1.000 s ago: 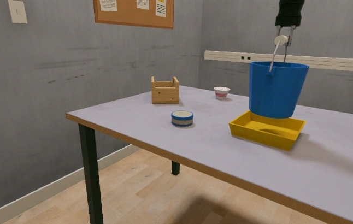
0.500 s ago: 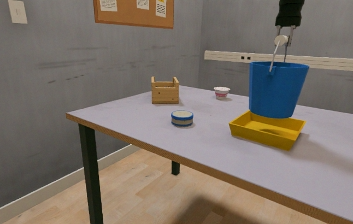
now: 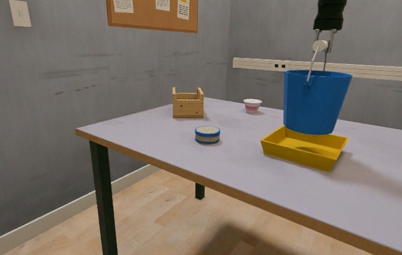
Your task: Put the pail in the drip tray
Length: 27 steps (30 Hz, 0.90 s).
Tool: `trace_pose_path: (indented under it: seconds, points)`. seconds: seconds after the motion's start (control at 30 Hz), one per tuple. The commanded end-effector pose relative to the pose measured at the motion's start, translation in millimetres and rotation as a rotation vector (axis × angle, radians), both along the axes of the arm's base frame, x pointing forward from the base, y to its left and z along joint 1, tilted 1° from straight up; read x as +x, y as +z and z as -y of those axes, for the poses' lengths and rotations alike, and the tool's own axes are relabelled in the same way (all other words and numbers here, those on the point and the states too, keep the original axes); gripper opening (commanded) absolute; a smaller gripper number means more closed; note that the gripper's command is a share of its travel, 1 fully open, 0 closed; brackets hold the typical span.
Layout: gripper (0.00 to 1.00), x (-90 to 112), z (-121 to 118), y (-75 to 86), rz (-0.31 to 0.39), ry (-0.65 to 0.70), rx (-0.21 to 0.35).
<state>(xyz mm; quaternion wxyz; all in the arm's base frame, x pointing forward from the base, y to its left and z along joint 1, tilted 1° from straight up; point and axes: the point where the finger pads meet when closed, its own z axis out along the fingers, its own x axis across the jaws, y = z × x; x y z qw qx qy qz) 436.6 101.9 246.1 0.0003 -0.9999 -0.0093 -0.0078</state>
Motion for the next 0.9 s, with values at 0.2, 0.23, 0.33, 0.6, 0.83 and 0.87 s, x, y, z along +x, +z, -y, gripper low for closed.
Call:
trace_pose_path:
  seconds: [0.2,0.23,0.33,0.6,0.83,0.87]
  points:
    - [0.0,0.4,-0.1,1.0,0.002,0.0,0.001]
    - [0.0,0.4,-0.1,1.0,0.002,0.0,0.001]
    - [0.0,0.4,-0.1,0.9,0.002,0.0,0.001]
    - [0.0,0.4,-0.1,0.1,0.002,0.0,0.001]
    - [0.0,0.5,-0.1,-1.6,0.002,0.0,0.001]
    - [0.0,0.5,-0.1,-2.0,0.002,0.0,0.001]
